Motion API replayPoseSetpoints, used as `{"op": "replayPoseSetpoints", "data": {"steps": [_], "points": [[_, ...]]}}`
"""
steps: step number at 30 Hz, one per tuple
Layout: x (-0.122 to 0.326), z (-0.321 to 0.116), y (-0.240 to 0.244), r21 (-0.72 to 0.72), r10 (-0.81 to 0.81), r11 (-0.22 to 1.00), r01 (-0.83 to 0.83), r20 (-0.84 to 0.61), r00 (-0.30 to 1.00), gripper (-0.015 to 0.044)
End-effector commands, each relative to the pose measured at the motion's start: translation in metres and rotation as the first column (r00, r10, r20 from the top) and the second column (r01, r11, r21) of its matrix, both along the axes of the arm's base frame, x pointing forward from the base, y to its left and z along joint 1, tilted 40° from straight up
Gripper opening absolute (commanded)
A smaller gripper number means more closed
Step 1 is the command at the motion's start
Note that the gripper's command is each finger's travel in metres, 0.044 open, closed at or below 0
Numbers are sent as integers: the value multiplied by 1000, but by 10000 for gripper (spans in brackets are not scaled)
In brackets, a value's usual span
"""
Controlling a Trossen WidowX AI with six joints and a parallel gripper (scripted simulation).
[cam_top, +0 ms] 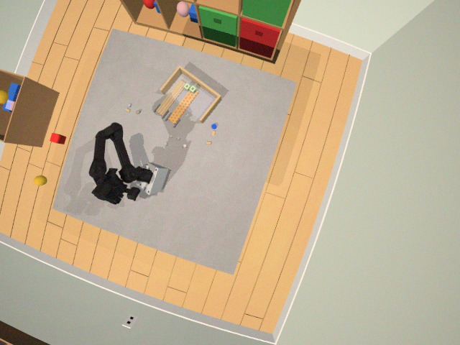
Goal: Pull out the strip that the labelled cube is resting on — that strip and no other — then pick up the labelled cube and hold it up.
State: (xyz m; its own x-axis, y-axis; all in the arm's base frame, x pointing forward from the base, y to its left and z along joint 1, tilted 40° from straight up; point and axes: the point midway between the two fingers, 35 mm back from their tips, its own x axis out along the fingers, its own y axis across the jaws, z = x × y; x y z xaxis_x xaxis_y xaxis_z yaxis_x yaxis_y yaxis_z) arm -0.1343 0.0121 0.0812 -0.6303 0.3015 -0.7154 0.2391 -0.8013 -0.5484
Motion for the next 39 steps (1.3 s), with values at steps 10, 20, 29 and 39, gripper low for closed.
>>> {"op": "replayPoseSetpoints", "data": {"steps": [10, 20, 29, 39], "points": [[13, -13, -115, -248, 492, 854, -457, 103, 864, 400], [120, -19, -219, -563, 899, 421, -711, 154, 411, 400], [246, -21, -229, -742, 976, 53, -669, 179, -121, 400], [394, -7, -154, -919, 668, -247, -306, 68, -741, 400]]}}
